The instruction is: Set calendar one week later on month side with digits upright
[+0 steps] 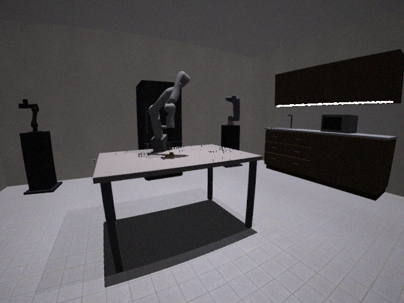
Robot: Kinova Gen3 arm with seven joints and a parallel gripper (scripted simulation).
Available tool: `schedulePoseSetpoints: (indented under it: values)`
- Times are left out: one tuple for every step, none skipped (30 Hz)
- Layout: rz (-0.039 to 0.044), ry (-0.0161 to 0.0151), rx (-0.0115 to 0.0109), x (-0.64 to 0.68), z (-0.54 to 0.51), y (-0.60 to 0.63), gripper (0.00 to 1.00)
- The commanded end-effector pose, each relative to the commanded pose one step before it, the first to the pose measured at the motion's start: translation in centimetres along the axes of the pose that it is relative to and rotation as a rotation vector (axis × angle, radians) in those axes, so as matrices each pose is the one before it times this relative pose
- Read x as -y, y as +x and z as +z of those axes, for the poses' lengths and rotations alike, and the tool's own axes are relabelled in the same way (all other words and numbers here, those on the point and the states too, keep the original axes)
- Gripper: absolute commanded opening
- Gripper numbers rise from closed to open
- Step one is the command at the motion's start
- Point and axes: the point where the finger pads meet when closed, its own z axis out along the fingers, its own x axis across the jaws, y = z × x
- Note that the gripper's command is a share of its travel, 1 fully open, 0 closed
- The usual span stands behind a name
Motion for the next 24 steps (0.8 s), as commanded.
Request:
schedulePoseSetpoints:
  values:
    - [0.00768, 0.01133, -0.00812, 0.584, 0.631, 0.230, 0.57]
    - [0.00000, 0.00000, 0.00000, -0.003, 0.169, -0.003, 0.57]
    - [0.00001, 0.00003, 0.00002, 0.000, 0.159, -0.003, 0.57]
    - [0.00000, -0.00002, -0.00003, -0.003, 0.152, -0.002, 0.57]
    - [0.00000, -0.00001, -0.00001, -0.002, 0.140, -0.002, 0.57]
    - [0.00000, 0.00001, 0.00002, -0.001, 0.127, -0.002, 0.57]
    - [0.00000, 0.00001, 0.00002, -0.001, 0.115, -0.002, 0.57]
    - [0.00000, -0.00001, -0.00004, -0.003, 0.105, -0.001, 0.57]
    - [0.00000, 0.00000, 0.00000, 0.000, 0.000, 0.000, 0.57]
    - [0.00000, 0.00000, 0.00000, 0.000, 0.000, 0.000, 0.57]
    - [0.00000, -0.00001, -0.00001, -0.002, 0.090, -0.001, 0.57]
    - [0.00000, 0.00000, 0.00000, -0.001, 0.076, -0.001, 0.57]
    - [0.00000, 0.00000, 0.00001, -0.001, 0.062, -0.001, 0.57]
    - [0.00000, 0.00001, 0.00001, 0.000, 0.049, -0.001, 0.57]
    - [0.00000, 0.00001, 0.00001, 0.000, 0.037, -0.001, 0.57]
    - [0.00000, 0.00000, 0.00001, 0.000, 0.026, -0.001, 0.57]
    - [0.00000, 0.00000, 0.00001, 0.000, 0.016, 0.000, 0.57]
    - [0.00000, 0.00000, 0.00000, 0.000, 0.009, 0.000, 0.57]
    - [0.00000, 0.00000, 0.00000, 0.000, 0.003, 0.000, 0.57]
    - [0.00000, 0.00000, 0.00000, 0.000, 0.000, 0.000, 0.57]
    - [0.00000, 0.00000, 0.00000, 0.000, 0.000, 0.000, 0.57]
    - [0.00000, 0.00000, 0.00000, 0.000, 0.000, 0.000, 0.57]
    - [0.00000, 0.00000, 0.00000, 0.000, 0.000, 0.000, 0.57]
    - [0.00000, 0.00000, 0.00000, 0.000, 0.000, 0.000, 0.57]
